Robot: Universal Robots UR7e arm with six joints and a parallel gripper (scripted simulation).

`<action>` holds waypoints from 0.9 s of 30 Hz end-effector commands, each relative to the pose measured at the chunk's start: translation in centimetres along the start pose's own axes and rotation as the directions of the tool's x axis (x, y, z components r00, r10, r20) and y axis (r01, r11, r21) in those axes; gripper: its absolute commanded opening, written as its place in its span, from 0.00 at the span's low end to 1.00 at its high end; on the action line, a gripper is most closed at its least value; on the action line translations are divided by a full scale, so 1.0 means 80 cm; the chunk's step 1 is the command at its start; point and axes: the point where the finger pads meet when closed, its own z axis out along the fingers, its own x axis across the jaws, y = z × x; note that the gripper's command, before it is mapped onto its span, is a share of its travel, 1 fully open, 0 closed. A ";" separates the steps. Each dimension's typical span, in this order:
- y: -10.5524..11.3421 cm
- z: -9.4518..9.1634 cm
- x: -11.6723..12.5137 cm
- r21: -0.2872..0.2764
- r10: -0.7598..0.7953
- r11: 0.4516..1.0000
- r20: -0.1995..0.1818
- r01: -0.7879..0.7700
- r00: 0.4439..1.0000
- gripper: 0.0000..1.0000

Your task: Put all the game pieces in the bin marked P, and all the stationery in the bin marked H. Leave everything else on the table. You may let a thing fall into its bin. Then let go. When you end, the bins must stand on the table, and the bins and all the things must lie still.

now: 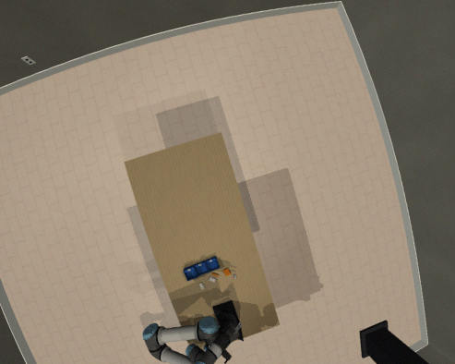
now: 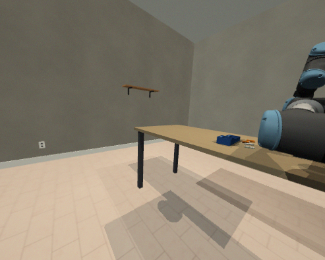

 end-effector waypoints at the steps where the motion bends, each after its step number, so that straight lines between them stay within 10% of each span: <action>1: 0.026 0.036 0.042 0.001 -0.001 1.000 0.010 0.001 1.000 0.31; 27: 0.038 0.055 0.061 0.001 -0.001 1.000 0.010 0.001 1.000 0.31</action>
